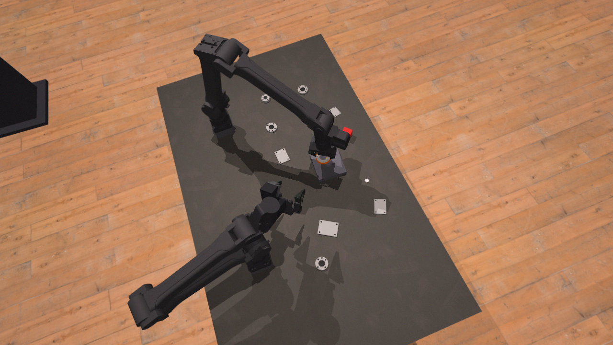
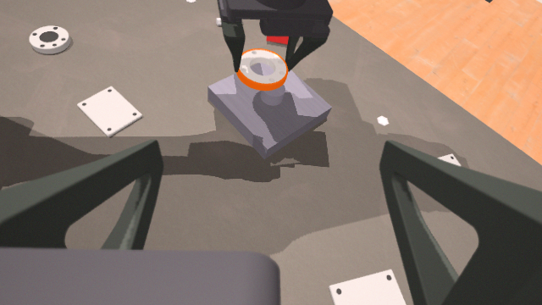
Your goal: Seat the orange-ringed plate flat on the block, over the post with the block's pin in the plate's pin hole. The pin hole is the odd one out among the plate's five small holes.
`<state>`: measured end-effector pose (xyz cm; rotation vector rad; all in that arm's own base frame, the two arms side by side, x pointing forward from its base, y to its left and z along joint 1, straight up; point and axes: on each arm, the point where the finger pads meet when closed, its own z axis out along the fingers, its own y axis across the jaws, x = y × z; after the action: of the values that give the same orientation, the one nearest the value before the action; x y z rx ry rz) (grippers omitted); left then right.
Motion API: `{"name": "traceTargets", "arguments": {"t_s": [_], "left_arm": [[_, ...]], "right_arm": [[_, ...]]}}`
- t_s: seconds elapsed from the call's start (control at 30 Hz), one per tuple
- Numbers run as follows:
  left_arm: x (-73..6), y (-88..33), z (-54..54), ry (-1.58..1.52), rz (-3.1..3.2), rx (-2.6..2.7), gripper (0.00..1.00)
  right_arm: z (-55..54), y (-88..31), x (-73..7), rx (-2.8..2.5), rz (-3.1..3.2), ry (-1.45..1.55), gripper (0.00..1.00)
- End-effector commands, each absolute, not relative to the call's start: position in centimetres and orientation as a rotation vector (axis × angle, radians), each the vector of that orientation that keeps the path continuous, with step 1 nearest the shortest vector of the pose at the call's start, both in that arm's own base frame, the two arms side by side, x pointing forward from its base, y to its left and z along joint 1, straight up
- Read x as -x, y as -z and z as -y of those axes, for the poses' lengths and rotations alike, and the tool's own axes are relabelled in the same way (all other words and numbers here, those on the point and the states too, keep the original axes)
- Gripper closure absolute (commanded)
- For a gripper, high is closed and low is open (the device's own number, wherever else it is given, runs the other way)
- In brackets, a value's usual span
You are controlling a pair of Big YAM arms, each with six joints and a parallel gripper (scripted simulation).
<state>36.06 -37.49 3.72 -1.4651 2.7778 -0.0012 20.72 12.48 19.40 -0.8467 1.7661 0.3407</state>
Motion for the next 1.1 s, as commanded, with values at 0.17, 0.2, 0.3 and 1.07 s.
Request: {"name": "traceTargets", "arguments": {"t_s": [0.17,0.2,0.3,1.07], "left_arm": [[-38.2,-4.6,39.5,0.001,-2.757,1.505,0.41],[-38.2,-4.8,39.5,0.006,-2.757,1.503,0.41],[-38.3,-5.8,39.6,0.034,-2.81,1.39,0.41],[-37.7,-4.9,39.1,0.016,-3.136,-0.01,0.41]], "right_arm": [[-12.2,-23.5,-20.0,0.856,-1.701,-0.313,0.0],[-12.2,-23.5,-20.0,0.856,-1.701,-0.313,0.0],[-12.2,-23.5,-20.0,0.856,-1.701,-0.313,0.0],[-12.2,-21.9,-20.3,0.859,-1.728,-0.32,0.0]]}}
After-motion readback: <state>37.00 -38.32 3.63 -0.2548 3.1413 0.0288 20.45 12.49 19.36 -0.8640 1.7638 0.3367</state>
